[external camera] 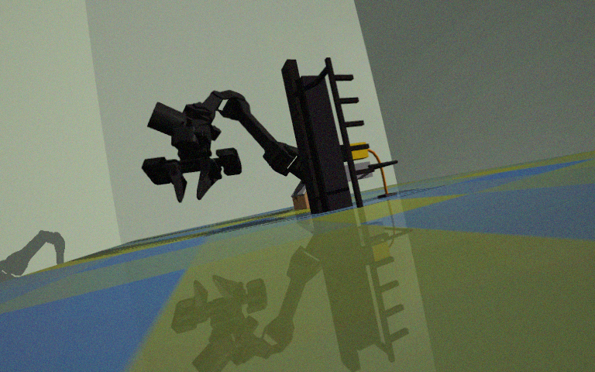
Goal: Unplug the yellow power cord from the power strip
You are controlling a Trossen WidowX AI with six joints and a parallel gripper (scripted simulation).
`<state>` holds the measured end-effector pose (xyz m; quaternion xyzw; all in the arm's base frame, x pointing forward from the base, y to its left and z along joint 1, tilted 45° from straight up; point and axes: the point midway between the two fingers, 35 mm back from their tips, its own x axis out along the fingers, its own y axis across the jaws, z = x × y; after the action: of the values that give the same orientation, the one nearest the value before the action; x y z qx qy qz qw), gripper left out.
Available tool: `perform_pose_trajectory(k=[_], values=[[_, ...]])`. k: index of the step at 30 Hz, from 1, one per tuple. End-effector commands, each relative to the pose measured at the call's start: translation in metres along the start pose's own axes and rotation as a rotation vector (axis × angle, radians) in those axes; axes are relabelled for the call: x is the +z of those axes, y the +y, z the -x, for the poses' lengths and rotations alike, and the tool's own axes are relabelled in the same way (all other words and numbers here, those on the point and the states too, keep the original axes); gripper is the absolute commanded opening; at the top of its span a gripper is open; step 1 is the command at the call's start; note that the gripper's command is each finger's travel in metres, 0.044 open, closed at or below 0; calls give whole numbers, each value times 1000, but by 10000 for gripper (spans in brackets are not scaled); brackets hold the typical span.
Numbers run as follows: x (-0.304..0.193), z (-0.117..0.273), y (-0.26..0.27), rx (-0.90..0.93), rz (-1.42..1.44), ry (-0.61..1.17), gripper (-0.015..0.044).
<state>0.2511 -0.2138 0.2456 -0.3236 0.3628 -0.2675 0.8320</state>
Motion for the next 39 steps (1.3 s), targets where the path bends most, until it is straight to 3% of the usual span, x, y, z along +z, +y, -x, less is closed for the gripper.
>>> perform_pose_trajectory(k=[1,16,25,31,39], values=[[32,-5,20,68,15,-50,160],[151,16,117,320,75,-245,160],[201,75,203,560,-17,-334,160],[210,111,249,669,16,-336,160],[181,159,331,748,359,-265,160]])
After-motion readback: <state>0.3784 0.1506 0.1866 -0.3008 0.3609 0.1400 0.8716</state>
